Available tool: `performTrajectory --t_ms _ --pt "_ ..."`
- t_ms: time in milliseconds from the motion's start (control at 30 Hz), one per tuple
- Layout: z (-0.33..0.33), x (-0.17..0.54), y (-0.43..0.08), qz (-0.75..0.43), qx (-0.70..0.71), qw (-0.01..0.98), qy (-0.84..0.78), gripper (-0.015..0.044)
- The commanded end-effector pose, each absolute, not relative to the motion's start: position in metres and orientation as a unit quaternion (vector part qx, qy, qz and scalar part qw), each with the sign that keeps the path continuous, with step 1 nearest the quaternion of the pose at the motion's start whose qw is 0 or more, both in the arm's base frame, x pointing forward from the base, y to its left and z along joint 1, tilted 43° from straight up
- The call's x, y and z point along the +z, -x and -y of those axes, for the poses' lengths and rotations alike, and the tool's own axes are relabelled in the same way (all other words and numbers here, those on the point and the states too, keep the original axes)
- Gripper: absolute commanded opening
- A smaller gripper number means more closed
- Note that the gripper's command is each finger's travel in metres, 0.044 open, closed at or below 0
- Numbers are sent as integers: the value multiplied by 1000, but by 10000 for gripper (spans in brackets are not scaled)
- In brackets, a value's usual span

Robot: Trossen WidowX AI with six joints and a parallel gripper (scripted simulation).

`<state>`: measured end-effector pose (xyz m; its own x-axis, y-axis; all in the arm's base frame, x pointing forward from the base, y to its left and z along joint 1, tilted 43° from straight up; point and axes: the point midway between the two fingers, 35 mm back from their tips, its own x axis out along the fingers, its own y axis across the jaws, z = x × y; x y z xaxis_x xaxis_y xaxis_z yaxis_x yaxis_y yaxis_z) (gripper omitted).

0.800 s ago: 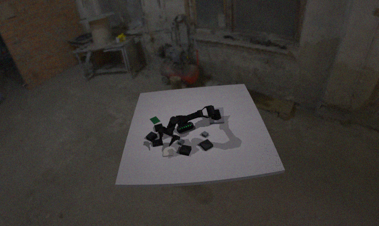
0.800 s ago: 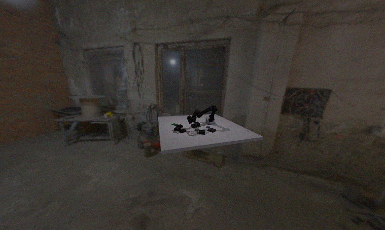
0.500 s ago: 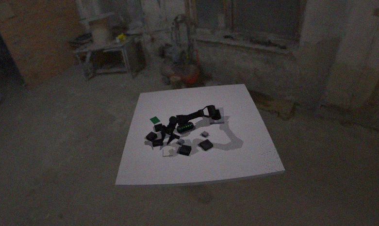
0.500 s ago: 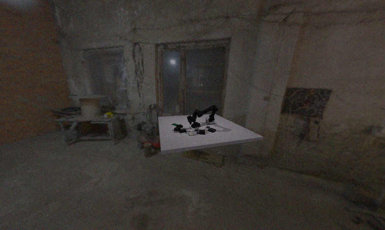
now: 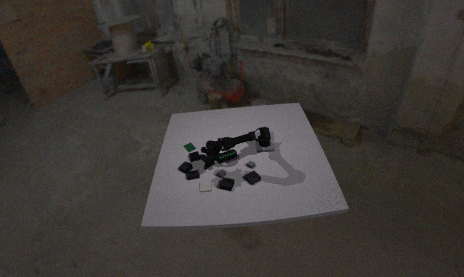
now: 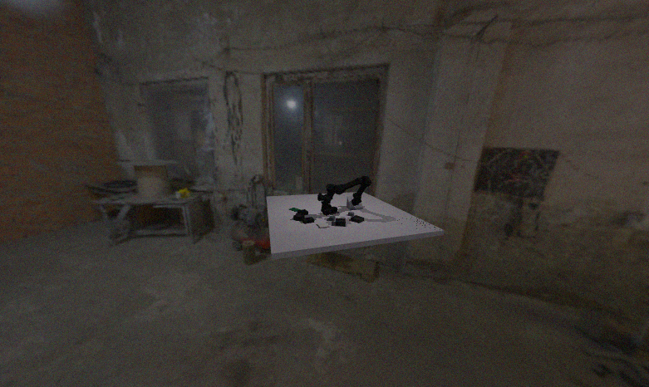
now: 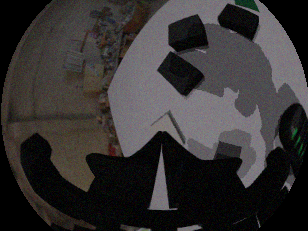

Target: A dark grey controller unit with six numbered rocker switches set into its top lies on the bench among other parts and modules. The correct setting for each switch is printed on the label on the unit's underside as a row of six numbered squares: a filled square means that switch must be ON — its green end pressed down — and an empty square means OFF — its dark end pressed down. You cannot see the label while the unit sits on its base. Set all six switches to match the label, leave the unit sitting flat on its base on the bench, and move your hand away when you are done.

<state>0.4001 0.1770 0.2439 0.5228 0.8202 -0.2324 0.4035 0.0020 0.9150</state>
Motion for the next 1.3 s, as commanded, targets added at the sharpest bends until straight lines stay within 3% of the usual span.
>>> performTrajectory --t_ms 0,400,767,1267 --pt "-142 185 -360 -470 170 717 -485 0" --pt "-111 142 -300 -529 201 784 -254 0" --pt "-83 113 -224 -588 295 753 -23 0" --pt "-84 111 -220 -590 301 749 -12 0"
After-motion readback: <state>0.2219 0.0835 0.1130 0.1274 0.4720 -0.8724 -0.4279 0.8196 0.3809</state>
